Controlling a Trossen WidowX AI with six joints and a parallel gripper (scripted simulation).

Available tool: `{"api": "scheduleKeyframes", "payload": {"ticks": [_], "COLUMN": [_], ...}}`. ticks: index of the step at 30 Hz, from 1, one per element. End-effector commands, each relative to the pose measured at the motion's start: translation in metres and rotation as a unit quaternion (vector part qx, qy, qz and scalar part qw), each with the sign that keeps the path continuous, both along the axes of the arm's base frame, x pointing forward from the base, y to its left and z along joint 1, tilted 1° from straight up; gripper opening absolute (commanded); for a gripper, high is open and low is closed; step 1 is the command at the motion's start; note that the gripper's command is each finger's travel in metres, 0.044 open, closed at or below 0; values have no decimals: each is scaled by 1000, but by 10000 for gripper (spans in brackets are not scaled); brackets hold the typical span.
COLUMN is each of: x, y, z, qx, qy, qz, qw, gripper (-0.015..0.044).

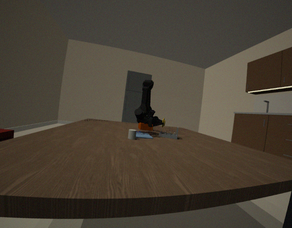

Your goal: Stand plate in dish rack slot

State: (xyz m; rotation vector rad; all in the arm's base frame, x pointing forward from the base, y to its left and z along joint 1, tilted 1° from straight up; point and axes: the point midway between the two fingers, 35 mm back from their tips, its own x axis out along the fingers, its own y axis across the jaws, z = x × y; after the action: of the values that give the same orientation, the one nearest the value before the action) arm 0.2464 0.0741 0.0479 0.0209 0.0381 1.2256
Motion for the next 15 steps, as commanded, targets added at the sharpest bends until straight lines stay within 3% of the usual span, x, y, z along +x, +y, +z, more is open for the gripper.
{"api": "scheduleKeyframes", "payload": {"ticks": [1,15], "x": [-5,1], "y": [0,4], "z": [1,-8], "qx": [6,-1], "qy": [-10,2], "qz": [3,8], "qw": [1000,1000], "gripper": [0,0]}}
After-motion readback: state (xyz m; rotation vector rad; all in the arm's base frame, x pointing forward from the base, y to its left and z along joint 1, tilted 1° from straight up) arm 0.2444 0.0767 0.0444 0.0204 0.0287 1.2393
